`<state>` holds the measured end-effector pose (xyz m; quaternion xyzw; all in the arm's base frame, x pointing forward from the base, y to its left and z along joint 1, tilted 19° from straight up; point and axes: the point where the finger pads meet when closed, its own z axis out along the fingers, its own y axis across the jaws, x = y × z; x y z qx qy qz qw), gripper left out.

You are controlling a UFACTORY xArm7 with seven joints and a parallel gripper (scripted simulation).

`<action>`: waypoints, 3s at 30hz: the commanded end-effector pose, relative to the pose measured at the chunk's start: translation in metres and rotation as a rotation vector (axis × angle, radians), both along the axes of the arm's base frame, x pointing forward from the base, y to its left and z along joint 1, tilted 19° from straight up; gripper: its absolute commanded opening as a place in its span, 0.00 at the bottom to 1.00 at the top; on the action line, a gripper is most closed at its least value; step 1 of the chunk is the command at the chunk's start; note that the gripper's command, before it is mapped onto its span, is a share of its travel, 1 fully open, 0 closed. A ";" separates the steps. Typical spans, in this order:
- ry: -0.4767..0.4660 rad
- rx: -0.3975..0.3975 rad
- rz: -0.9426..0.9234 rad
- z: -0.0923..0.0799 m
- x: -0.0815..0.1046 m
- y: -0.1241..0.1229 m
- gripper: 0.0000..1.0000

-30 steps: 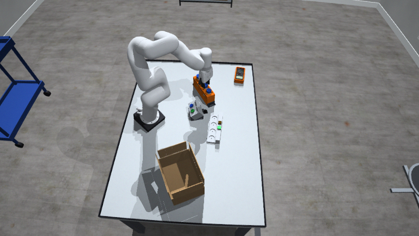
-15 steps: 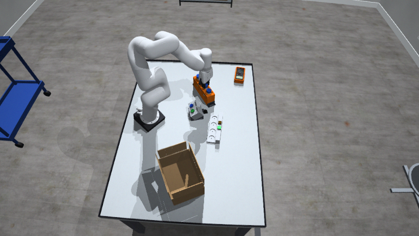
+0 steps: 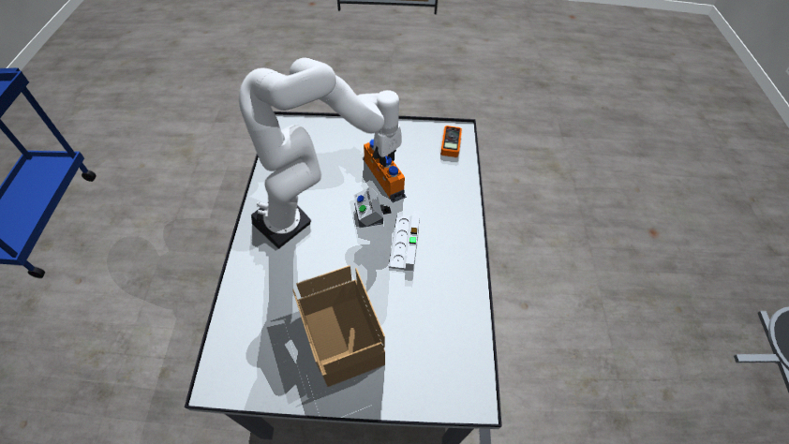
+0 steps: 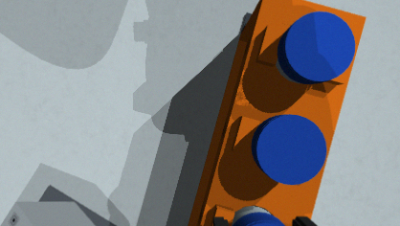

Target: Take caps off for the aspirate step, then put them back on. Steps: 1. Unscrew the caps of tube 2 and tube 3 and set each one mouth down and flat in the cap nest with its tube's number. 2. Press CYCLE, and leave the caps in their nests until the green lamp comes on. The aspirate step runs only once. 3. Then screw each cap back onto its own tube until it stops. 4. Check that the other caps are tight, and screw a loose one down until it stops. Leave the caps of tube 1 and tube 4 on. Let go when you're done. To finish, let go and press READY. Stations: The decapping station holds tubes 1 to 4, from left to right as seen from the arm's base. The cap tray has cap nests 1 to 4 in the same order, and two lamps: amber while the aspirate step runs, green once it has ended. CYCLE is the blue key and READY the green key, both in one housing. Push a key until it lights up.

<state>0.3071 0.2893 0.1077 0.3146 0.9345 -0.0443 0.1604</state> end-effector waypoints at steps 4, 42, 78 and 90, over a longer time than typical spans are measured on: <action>-0.036 0.051 -0.172 0.001 0.000 0.001 0.00; -0.088 0.129 -0.442 0.001 0.000 0.001 0.46; 0.018 -0.031 0.111 0.001 0.000 0.001 0.00; -0.042 0.060 -0.203 0.001 0.000 0.001 0.00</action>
